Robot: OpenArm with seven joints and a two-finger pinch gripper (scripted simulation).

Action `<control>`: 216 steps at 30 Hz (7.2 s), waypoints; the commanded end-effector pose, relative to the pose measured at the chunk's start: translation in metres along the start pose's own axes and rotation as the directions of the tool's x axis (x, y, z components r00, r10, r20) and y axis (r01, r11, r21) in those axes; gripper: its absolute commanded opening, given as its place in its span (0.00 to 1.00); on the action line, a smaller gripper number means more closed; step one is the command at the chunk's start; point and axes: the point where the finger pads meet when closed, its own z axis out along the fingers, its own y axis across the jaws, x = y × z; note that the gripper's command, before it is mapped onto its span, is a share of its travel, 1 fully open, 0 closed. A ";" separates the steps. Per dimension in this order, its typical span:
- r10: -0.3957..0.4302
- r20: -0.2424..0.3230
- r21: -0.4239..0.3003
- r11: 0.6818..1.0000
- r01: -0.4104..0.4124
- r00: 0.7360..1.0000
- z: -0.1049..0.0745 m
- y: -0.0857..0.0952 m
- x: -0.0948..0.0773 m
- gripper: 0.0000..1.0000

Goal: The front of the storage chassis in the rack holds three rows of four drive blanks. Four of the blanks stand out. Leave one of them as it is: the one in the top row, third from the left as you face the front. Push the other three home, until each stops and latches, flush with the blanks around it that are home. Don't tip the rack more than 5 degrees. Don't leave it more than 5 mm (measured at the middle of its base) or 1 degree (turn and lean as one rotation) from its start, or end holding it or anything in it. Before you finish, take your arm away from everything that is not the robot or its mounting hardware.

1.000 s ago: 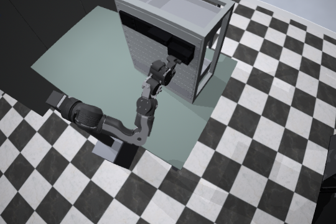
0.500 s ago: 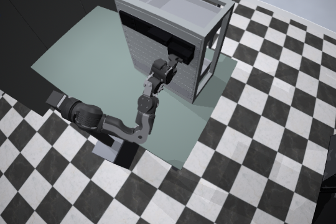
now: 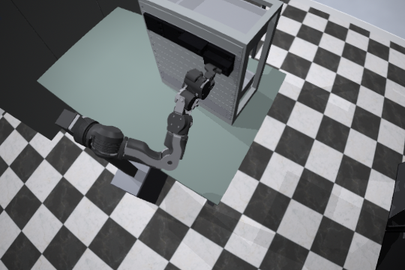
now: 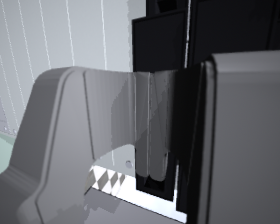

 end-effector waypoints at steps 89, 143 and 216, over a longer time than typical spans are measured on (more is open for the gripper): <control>-0.004 -0.007 -0.009 1.000 0.004 1.000 0.023 0.001 0.006 0.00; -0.006 -0.009 -0.010 1.000 0.006 1.000 -0.021 0.000 0.008 0.00; -0.004 -0.008 -0.012 1.000 0.004 1.000 -0.012 0.031 -0.001 0.00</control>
